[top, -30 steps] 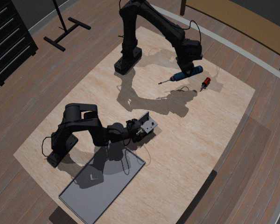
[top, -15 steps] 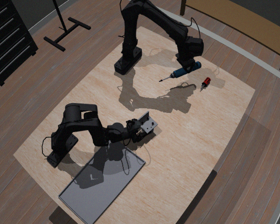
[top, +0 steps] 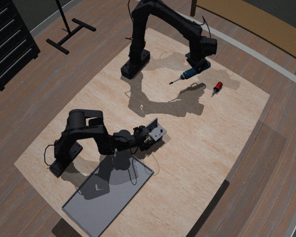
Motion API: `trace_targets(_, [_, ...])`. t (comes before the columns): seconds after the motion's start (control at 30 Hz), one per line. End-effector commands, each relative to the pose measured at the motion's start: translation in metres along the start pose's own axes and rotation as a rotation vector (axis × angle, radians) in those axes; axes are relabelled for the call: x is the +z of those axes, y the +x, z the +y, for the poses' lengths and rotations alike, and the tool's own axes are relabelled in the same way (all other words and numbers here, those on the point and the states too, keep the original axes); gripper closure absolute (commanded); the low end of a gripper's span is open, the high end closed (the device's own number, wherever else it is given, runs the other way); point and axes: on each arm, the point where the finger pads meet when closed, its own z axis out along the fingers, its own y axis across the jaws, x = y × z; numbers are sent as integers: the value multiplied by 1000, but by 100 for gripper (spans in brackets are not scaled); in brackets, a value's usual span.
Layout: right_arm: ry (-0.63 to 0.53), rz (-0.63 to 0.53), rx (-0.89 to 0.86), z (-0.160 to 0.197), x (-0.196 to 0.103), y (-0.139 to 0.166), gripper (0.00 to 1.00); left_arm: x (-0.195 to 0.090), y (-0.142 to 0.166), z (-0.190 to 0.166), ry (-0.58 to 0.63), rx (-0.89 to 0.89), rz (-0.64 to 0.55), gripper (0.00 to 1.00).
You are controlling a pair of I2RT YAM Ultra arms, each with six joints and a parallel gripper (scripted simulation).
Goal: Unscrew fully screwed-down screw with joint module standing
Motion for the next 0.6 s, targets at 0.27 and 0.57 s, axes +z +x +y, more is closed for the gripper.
trace_targets(0.27, [3, -1, 3, 0, 1, -2, 41, -23, -15, 10, -18, -103, -3, 58])
trace_targets(0.57, [3, -1, 3, 0, 1, -2, 41, -16, -20, 38, -122, -229, 67, 58])
